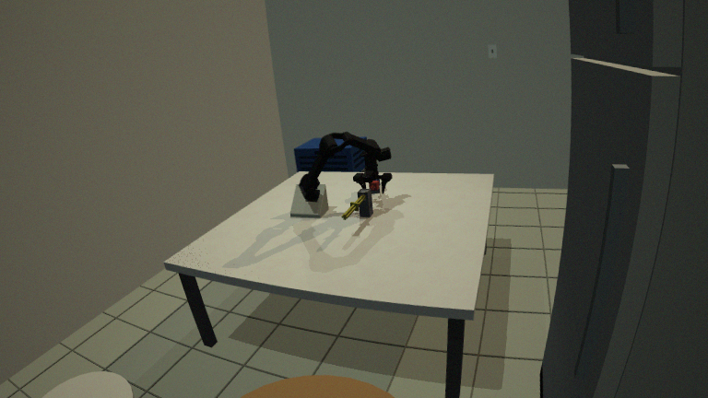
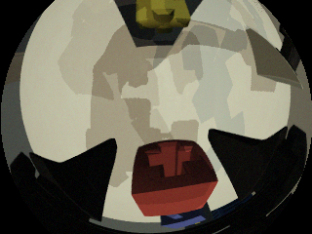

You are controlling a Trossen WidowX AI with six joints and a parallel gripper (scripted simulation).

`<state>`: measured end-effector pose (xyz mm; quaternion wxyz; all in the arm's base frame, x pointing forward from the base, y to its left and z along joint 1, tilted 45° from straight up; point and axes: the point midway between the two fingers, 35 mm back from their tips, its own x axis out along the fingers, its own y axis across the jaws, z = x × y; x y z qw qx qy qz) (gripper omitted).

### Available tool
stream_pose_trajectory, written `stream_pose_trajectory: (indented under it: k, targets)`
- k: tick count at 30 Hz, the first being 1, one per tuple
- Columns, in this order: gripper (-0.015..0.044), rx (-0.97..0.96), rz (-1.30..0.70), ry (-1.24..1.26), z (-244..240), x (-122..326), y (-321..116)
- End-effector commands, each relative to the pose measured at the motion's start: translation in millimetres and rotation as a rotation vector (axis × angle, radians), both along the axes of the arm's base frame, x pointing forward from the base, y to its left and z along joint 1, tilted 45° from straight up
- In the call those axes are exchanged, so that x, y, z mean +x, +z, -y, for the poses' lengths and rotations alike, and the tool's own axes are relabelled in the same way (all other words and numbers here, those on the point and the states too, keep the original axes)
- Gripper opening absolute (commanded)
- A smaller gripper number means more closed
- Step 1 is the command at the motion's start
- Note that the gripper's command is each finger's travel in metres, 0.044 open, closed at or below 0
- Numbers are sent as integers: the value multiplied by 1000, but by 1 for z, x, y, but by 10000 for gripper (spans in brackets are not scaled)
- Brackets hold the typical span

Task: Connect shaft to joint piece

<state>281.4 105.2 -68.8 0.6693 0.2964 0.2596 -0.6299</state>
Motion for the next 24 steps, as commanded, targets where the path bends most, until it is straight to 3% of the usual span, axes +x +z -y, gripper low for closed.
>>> stream_pose_trajectory:
  k: [1, 16, 24]
  targets:
    - [440, -2, -1, 0, 0, 0, 0]
    - [440, -78, -14, -4, -20, -2, 20]
    - [440, -75, -185, 178, -39, 0, 36]
